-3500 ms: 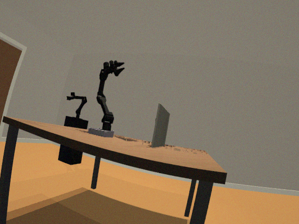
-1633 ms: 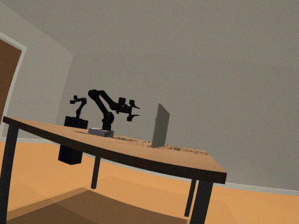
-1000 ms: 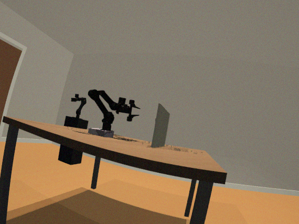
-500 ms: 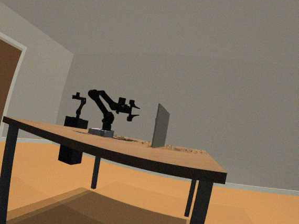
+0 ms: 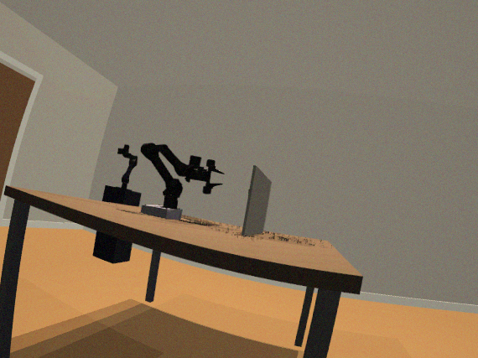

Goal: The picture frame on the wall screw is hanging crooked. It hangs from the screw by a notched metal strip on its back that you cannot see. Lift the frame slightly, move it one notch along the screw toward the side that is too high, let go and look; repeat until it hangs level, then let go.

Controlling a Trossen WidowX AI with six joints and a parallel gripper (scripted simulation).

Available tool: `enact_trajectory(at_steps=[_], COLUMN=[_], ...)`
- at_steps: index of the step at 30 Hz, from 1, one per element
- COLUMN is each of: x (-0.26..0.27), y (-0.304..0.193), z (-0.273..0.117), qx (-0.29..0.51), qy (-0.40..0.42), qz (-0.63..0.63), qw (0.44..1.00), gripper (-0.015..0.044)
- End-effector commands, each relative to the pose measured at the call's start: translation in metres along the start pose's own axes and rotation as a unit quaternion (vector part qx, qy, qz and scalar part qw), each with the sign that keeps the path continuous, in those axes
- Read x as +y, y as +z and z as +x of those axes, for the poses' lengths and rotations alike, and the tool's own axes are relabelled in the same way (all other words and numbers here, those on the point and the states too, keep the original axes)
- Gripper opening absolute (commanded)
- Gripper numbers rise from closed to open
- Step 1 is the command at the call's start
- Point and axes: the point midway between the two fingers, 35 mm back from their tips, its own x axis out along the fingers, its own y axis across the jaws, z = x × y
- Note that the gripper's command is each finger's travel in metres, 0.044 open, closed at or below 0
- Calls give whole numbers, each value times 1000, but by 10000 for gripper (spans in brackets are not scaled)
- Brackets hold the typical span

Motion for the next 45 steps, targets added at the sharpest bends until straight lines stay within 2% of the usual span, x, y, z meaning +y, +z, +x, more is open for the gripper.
enact_trajectory(at_steps=[1, 33, 45], x=[0, 0, -37], y=[1, 0, 0], z=[0, 1, 64], qx=[-2, 0, -2], qy=[1, 0, 3], qz=[3, 0, 3], qw=[1000, 1000, 1000], gripper=[260, 260, 260])
